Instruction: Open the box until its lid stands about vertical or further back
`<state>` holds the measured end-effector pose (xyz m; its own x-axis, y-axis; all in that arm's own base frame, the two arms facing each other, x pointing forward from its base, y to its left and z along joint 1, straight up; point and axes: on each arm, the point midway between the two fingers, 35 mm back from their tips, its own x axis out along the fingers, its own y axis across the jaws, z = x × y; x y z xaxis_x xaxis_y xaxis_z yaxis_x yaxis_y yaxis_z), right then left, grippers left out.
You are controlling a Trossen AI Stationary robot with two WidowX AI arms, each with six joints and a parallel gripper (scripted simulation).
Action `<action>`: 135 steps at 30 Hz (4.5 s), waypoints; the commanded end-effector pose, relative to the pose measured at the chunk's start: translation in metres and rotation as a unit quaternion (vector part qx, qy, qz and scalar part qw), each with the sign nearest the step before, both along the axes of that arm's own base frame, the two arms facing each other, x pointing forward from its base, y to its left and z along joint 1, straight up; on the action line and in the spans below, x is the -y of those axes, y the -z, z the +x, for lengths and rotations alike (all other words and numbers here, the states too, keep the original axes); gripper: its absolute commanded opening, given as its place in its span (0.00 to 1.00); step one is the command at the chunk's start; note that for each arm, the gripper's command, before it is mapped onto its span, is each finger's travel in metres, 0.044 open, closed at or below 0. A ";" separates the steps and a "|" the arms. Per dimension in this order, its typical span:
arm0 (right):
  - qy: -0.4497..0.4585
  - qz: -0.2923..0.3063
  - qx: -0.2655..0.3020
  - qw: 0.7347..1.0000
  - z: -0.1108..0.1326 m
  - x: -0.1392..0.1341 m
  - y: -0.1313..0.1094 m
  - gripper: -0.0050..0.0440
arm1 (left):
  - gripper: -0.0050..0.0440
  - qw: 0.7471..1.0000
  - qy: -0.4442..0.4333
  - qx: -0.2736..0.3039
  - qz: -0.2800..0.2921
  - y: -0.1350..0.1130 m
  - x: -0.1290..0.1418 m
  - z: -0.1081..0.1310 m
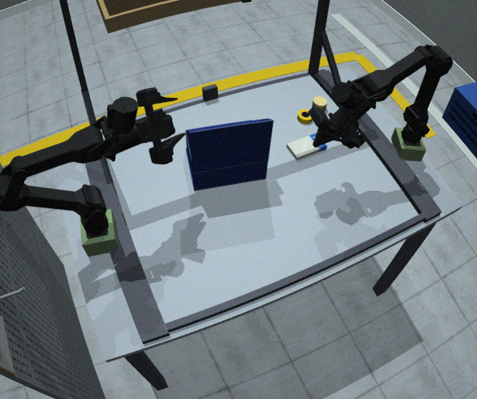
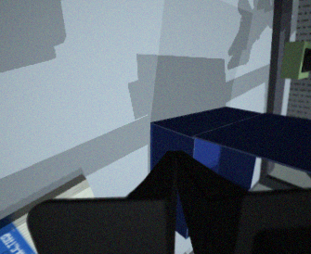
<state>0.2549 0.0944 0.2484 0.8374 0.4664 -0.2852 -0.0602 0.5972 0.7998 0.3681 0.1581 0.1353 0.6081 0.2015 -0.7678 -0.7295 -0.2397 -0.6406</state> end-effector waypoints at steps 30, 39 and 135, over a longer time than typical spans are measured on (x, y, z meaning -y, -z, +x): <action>0.001 0.003 0.010 1.000 0.007 -0.004 -0.036 1.00 | 0.00 1.000 -0.001 0.014 0.006 -0.011 -0.001 0.002; 0.001 0.003 0.010 1.000 0.008 -0.005 -0.042 1.00 | 0.00 1.000 -0.001 0.014 0.006 -0.011 -0.001 0.002; 0.000 0.002 0.009 1.000 0.018 -0.012 -0.089 1.00 | 0.00 1.000 0.000 0.013 0.006 -0.011 -0.001 0.002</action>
